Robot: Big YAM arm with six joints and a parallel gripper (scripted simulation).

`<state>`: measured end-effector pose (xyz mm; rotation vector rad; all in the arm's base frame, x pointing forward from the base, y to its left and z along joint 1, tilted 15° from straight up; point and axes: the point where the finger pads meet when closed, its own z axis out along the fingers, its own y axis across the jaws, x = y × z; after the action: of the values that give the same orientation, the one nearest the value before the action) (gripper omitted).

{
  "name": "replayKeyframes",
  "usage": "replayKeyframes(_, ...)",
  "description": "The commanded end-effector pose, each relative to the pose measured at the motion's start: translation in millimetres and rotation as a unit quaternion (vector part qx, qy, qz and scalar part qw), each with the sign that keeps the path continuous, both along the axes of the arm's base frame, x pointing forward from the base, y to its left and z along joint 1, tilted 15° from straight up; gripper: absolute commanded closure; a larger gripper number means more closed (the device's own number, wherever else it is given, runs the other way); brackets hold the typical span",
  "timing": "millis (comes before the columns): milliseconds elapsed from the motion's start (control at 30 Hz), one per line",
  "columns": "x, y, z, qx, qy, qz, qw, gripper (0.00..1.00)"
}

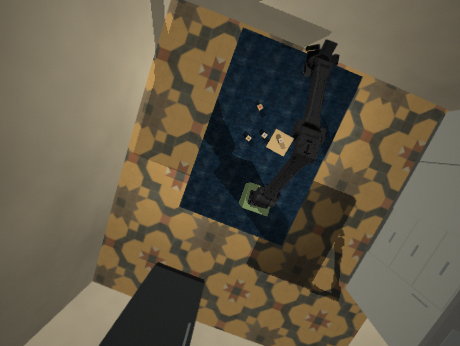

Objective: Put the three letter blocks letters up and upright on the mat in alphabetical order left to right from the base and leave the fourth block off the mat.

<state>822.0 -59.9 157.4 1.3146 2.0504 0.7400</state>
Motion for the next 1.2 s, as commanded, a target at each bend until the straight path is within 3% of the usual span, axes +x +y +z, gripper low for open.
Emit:
replayKeyframes(0, 1, 0, 11, -0.001, -0.008, 0.000, 1.000, 0.00)
replayKeyframes(533, 1, 0, 11, -0.001, -0.008, 0.000, 1.000, 0.00)
replayKeyframes(567, 8, 0, 37, -0.006, -0.031, 0.001, 1.000, 0.00)
replayKeyframes(667, -4, 19, 38, -0.011, -0.024, -0.003, 1.000, 0.00)
replayKeyframes(767, -24, 52, 18, -0.042, 0.000, -0.016, 0.999, 0.00)
replayKeyframes(900, -38, 67, 7, -0.059, 0.017, -0.022, 0.998, 0.00)
replayKeyframes(933, -37, 67, -32, -0.060, 0.044, -0.021, 0.997, 0.00)
replayKeyframes(967, -51, 84, -2, -0.079, 0.026, -0.029, 0.996, 0.00)
replayKeyframes(1000, -54, 84, -4, -0.079, 0.033, -0.029, 0.996, 0.00)
replayKeyframes(1033, -70, 100, -13, -0.102, 0.043, -0.036, 0.993, 0.00)
replayKeyframes(1100, -70, 100, -13, -0.102, 0.043, -0.036, 0.993, 0.00)
replayKeyframes(1167, -110, 132, -32, -0.155, 0.062, -0.049, 0.985, 0.00)
